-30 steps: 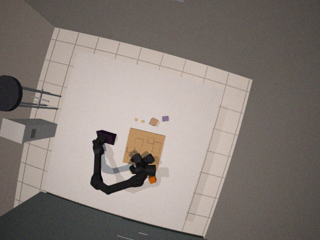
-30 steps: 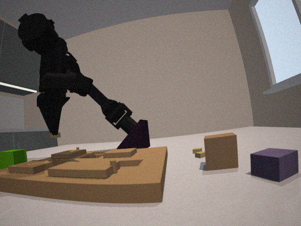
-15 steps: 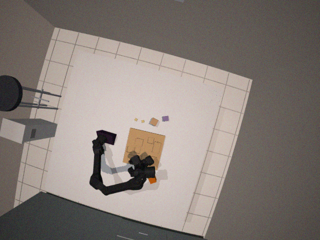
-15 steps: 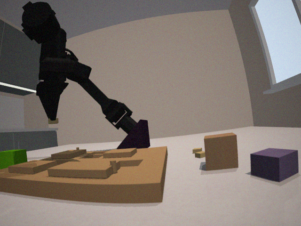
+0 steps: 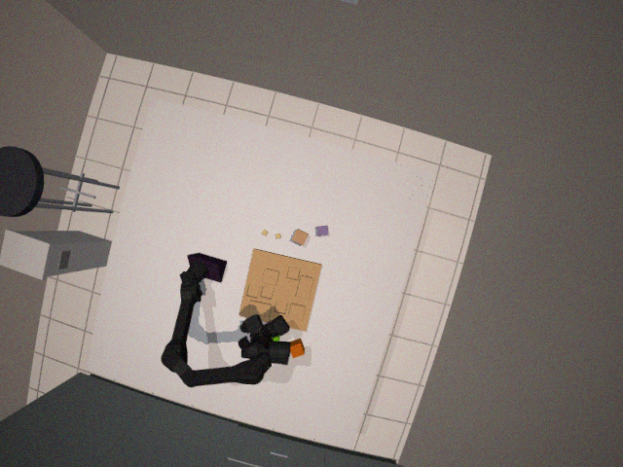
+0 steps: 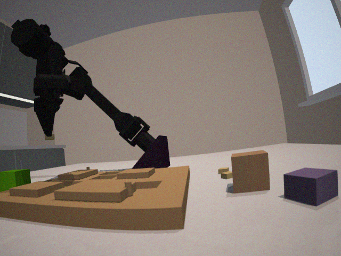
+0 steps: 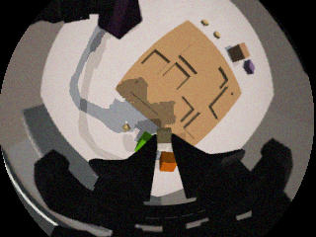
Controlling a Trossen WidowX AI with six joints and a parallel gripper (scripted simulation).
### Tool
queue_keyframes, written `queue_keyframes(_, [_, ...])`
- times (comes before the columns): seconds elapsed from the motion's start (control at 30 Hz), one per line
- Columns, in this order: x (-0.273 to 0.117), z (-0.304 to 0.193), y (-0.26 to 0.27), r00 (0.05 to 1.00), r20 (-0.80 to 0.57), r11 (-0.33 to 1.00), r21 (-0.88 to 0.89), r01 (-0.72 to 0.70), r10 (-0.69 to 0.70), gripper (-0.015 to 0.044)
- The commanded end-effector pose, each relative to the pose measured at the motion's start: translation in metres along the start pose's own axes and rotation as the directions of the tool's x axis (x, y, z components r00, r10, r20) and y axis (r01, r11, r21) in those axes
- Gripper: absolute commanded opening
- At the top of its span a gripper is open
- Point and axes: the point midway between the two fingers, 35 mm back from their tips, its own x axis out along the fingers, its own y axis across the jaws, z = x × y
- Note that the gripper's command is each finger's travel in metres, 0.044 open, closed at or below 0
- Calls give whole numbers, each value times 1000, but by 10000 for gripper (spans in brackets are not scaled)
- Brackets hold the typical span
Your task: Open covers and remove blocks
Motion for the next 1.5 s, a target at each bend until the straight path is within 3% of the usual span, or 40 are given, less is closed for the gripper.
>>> queue_keyframes(0.0, [1, -2, 19, 1000, 2, 1000, -8, -6, 6, 80])
queue_keyframes(1.1, [0, 9, 144, 1000, -6, 1000, -9, -20, 19, 80])
queue_keyframes(1.47, [9, 10, 147, 1000, -5, 1000, -9, -19, 19, 80])
